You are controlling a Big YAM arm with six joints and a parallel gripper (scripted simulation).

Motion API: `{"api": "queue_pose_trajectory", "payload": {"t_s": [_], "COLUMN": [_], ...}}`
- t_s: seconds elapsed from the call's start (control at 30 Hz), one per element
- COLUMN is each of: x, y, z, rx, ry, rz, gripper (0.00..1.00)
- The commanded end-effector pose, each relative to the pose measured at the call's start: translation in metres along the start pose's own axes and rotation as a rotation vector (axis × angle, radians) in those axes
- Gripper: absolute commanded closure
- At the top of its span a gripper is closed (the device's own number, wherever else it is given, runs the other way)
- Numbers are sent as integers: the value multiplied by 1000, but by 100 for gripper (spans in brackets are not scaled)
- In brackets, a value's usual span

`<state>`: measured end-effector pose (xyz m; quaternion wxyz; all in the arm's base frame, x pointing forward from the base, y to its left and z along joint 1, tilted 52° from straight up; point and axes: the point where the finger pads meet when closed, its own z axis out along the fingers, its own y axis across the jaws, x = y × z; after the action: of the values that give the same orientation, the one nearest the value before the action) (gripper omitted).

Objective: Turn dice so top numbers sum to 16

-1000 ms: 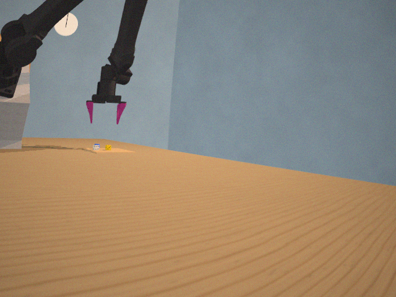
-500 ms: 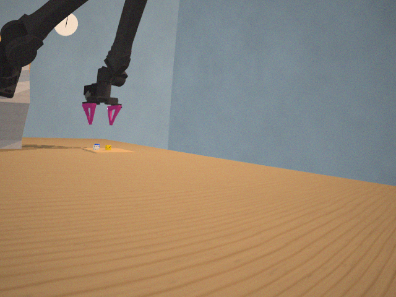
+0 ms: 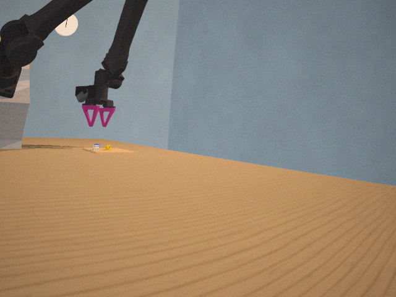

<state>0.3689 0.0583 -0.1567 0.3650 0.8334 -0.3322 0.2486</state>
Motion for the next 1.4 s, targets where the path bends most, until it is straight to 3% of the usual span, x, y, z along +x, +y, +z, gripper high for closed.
{"api": "queue_pose_trajectory", "payload": {"t_s": [0.0,0.03,1.37], "x": [-2,-2,-2], "y": [-15,-15,-13], "z": [-5,-5,-2], "rx": [24,24,20], "ry": [4,4,1], "rz": [-40,-40,-40], "gripper": [0,70,70]}}
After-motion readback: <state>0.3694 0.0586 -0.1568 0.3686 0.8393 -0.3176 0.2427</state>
